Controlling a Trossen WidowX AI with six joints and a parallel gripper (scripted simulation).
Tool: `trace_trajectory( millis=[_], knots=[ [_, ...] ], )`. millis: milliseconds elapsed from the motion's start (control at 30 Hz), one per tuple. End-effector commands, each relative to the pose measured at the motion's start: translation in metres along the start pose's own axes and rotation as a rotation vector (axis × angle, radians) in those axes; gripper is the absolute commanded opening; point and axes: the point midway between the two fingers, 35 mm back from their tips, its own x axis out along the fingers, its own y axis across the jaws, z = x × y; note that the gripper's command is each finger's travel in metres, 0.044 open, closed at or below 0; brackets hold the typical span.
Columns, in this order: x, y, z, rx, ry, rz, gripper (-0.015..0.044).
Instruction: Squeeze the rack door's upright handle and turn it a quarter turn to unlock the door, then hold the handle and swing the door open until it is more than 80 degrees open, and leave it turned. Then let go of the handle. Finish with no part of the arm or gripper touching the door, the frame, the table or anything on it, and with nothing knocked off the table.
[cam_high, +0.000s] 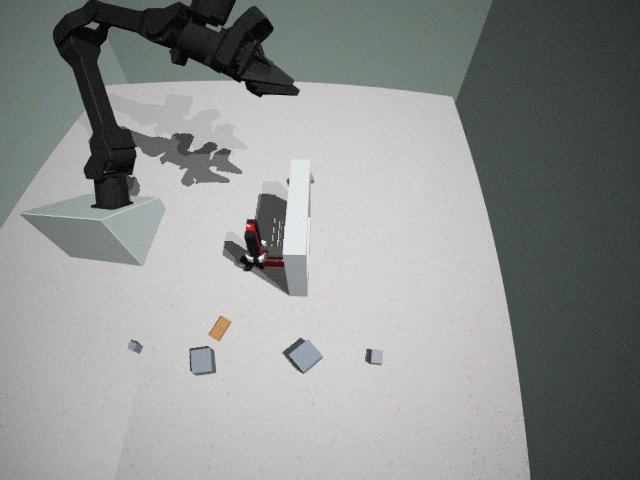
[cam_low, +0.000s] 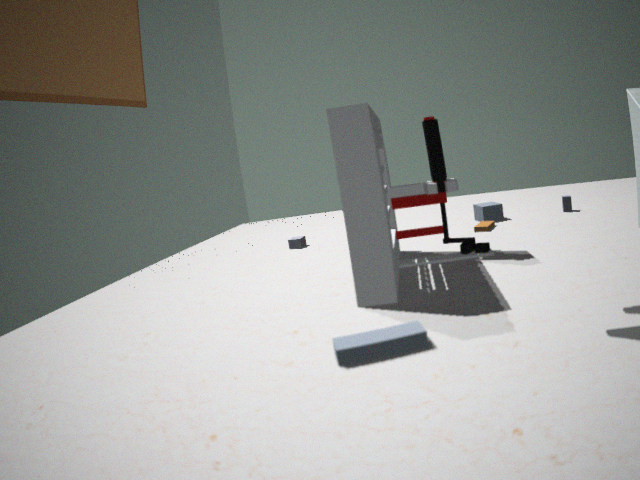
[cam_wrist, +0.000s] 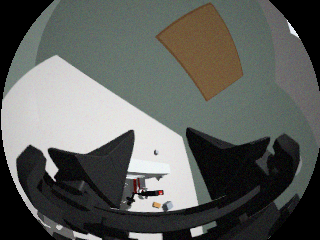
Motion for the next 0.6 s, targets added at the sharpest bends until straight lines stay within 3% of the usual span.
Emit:
trace_trajectory(
  millis=[0,567],
  knots=[
    [0.015,-0.004,-0.016,-0.016,0.109,0.030,0.0290],
    [0.050,-0.020,-0.079,-0.018,0.484,0.185,0.0290]
  ],
)
